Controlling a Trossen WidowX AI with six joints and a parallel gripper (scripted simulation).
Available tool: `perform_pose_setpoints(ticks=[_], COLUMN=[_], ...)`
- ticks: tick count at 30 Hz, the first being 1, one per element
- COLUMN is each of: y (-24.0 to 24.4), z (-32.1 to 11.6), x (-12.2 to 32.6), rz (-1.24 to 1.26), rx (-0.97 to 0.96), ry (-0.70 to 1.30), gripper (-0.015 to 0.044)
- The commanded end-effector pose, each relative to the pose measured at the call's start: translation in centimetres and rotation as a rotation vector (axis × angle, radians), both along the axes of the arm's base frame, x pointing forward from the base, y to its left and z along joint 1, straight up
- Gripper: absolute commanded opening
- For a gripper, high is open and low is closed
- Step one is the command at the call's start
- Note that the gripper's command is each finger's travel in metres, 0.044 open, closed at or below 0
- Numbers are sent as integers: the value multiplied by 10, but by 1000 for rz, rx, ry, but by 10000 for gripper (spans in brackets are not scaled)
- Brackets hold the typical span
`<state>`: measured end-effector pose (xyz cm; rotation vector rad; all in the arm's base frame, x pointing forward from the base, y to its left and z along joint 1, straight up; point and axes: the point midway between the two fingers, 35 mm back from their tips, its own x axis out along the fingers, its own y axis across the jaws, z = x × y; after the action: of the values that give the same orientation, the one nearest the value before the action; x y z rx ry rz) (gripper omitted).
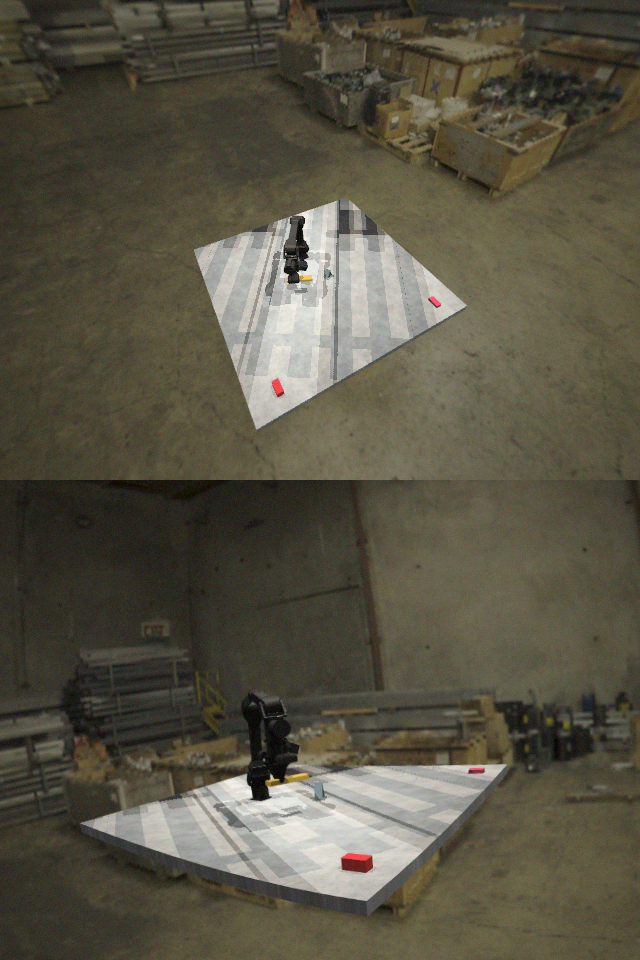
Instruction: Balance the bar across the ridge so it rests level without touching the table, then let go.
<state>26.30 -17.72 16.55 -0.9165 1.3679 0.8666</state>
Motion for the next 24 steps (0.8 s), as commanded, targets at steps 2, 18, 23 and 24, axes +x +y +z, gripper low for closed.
perform_pose_setpoints(ticks=[2, 18, 23, 24], y=[18, 81, 101, 105], z=[0, 1, 1, 1], x=[3, 10, 10, 9], rz=[63, 280, 351, 365], rx=[4, 4, 4, 3], ry=[4, 6, 6, 7], gripper=[0, 0, 0, 0])
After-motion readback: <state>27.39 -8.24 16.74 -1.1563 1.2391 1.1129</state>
